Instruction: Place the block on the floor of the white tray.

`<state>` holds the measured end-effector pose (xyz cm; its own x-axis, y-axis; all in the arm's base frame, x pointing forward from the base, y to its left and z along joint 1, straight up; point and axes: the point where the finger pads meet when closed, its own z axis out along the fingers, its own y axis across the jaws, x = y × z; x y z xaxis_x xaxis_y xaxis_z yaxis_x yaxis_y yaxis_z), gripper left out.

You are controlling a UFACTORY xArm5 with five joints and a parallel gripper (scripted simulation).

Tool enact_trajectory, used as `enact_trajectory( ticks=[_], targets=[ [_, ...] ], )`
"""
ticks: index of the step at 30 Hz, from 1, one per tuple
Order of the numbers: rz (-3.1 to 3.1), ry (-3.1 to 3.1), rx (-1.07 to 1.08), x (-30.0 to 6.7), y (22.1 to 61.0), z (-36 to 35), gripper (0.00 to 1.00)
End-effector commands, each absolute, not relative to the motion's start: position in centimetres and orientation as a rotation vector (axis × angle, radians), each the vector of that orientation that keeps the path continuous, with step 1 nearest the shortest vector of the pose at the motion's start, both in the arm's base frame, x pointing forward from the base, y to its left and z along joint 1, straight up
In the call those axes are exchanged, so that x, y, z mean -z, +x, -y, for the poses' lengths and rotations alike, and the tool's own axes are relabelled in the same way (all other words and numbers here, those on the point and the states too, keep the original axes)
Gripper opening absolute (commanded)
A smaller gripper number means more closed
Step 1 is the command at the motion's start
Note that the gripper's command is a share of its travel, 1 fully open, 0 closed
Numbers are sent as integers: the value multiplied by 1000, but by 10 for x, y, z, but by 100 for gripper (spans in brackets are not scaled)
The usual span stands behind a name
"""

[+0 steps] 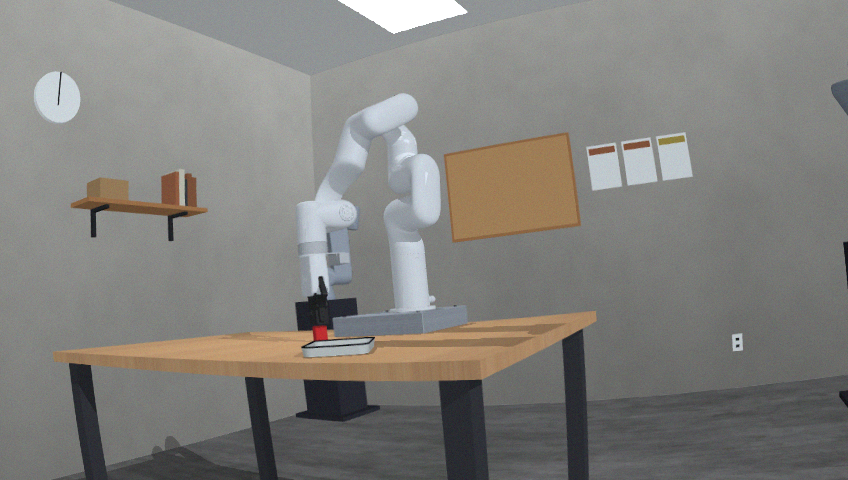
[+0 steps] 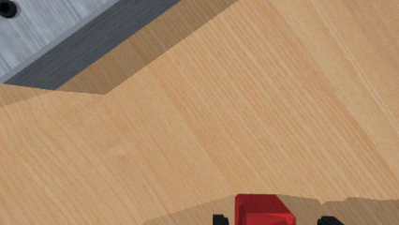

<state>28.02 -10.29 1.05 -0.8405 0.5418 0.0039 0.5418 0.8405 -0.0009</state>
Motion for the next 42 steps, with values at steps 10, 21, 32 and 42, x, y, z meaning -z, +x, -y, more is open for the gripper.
enact_trajectory(
  ticks=[10,21,32,42],
  targets=[
    [3013,-887,0,-11,282,103,50],
    [3013,-887,0,-9,282,103,50],
    [3013,-887,0,15,281,103,50],
    [3013,-887,0,27,281,103,50]
  ],
)
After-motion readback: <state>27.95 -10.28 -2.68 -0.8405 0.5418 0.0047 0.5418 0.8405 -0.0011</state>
